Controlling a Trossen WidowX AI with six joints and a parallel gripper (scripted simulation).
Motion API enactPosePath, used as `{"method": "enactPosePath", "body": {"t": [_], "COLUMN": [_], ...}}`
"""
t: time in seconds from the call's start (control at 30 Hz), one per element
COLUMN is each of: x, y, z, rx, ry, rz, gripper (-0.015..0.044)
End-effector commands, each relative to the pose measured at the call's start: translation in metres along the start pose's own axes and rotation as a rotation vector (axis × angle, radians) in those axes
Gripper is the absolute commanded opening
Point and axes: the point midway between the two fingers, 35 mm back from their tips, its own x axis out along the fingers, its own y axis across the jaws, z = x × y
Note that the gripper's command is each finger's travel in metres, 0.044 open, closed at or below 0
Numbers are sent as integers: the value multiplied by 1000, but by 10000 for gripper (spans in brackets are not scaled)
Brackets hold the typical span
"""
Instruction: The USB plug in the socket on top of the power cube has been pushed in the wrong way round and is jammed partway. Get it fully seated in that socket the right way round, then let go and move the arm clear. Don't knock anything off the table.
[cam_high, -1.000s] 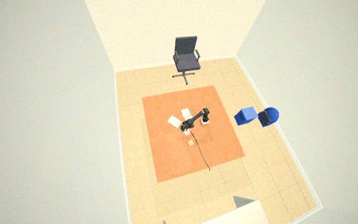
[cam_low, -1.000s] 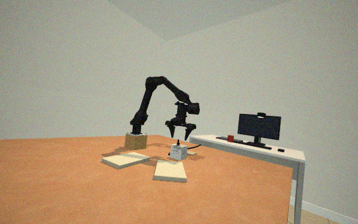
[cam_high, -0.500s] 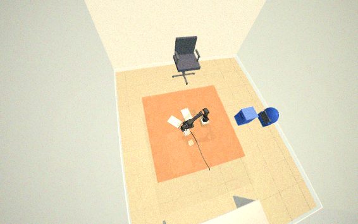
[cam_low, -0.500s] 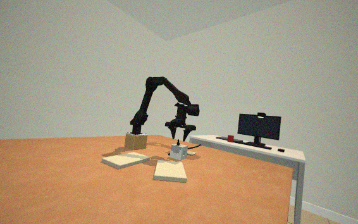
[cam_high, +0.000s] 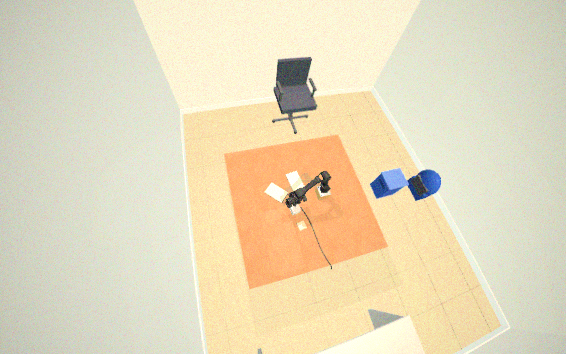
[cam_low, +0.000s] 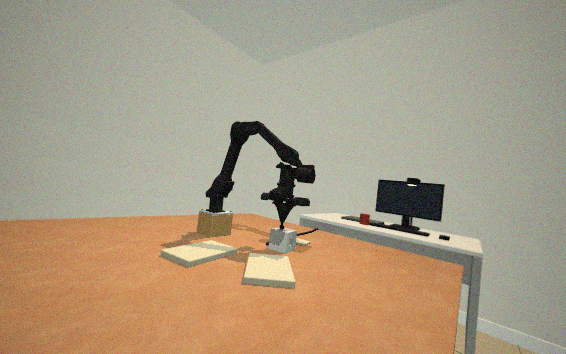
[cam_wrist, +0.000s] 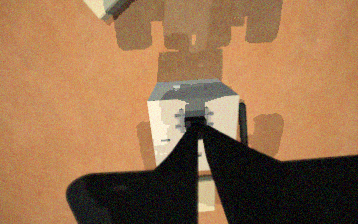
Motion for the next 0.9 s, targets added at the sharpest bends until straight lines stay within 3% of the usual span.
{"method": "enactPosePath", "body": {"t": [0.0, 0.87], "x": [0, -8], "y": [0, 0], "z": [0, 0], "rx": [0, 0], "ry": [0, 0], "rz": [1, 0], "gripper": [0, 0]}}
